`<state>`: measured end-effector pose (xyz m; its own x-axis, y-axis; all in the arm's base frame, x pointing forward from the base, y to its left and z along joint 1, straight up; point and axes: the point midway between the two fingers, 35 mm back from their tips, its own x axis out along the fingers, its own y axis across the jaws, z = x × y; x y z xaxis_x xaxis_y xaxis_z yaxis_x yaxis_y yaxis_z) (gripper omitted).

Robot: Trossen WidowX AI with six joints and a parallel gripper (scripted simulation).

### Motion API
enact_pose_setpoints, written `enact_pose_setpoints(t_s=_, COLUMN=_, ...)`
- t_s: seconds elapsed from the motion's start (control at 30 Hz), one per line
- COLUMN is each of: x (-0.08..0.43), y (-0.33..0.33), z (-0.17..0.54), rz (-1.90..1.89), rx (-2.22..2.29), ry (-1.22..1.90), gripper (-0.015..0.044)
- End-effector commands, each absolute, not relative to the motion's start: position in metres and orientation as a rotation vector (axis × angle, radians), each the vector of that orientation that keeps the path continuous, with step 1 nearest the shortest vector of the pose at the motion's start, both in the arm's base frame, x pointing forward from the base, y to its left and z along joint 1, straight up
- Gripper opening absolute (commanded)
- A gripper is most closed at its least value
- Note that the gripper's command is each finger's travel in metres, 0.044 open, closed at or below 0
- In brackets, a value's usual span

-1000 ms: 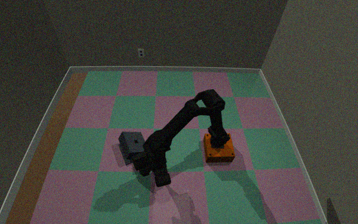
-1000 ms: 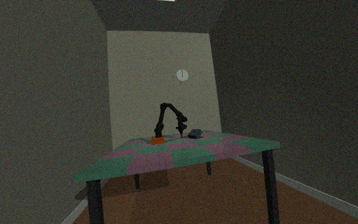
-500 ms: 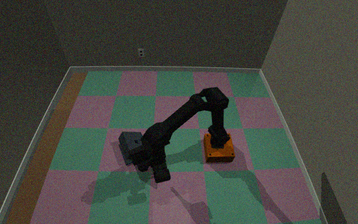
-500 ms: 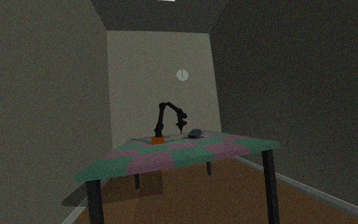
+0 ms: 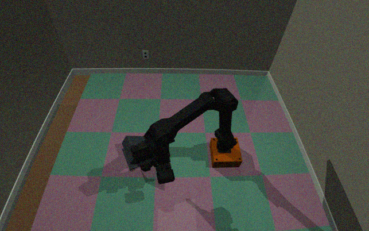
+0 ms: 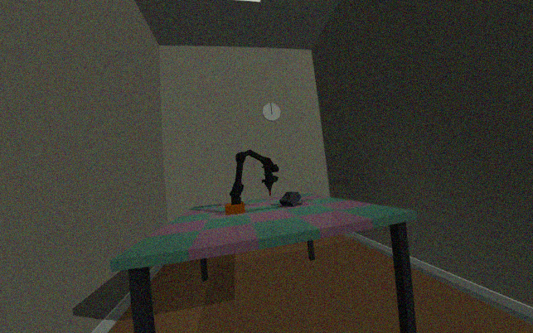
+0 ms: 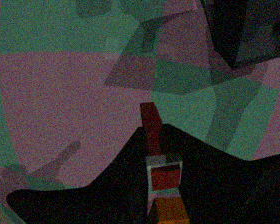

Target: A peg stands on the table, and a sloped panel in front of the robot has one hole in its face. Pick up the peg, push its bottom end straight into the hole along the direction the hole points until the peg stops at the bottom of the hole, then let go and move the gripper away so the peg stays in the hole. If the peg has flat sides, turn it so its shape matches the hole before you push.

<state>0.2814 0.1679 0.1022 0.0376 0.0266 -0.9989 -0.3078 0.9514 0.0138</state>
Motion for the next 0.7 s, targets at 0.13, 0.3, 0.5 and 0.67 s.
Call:
enact_pose_setpoints(t_s=0.13, x=0.286, y=0.16, z=0.105, rz=0.224, rx=-0.142, ry=1.507, gripper=0.0)
enact_pose_setpoints(t_s=0.3, x=0.29, y=0.154, z=0.107, rz=0.2, rx=-0.092, ry=1.501, gripper=0.0)
enact_pose_setpoints(t_s=0.5, x=0.294, y=0.148, z=0.108, rz=0.171, rx=-0.031, ry=1.492, gripper=0.0)
enact_pose_setpoints(t_s=0.67, x=0.297, y=0.142, z=0.109, rz=0.148, rx=0.018, ry=1.483, gripper=0.0)
